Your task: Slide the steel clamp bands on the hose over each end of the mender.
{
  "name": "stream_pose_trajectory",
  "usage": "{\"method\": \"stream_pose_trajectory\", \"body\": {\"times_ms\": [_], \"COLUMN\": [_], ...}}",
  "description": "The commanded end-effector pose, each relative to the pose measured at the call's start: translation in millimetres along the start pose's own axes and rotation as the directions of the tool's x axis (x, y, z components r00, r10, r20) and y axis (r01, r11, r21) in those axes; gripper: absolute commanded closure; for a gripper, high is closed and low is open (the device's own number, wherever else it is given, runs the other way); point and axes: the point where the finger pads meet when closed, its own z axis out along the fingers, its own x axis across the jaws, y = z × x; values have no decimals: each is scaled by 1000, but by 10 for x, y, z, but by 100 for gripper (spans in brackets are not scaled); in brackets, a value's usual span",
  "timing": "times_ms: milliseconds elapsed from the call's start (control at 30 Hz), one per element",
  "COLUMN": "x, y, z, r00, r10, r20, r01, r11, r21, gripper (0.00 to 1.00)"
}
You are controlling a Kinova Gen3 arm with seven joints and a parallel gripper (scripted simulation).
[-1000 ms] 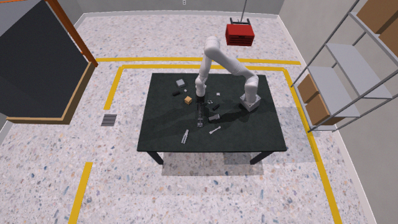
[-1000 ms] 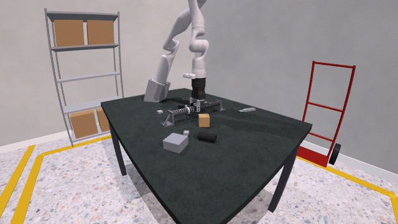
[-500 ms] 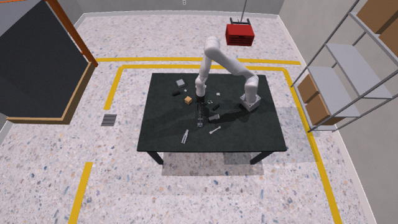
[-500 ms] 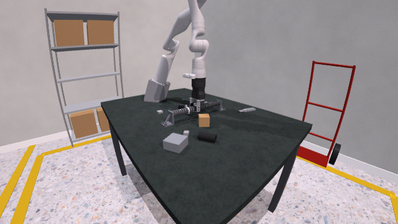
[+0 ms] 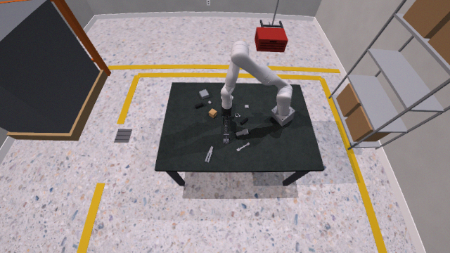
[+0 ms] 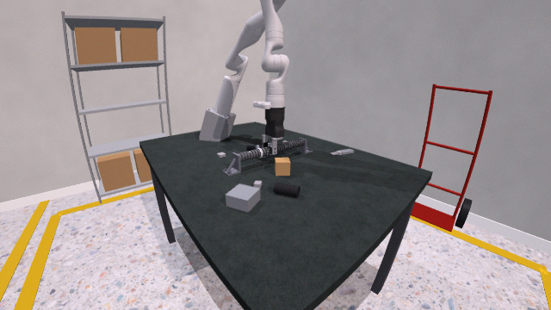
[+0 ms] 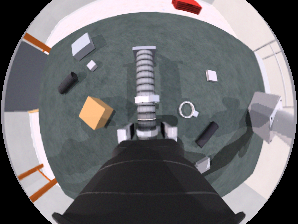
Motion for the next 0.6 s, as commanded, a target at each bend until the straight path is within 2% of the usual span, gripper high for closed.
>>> {"method": "stream_pose_trajectory", "body": {"times_ms": [0,233,567], "x": [-12,-11,-11], "y": [-3,-3,-3], "z": [-107,-462,-489], "r00": [1000,1000,1000], "r10": [0,0,0], "r20": [4,4,3], "r01": [0,0,0], "r11": [1000,1000,1000], "r21": [1,1,1], "gripper": [0,0,0]}}
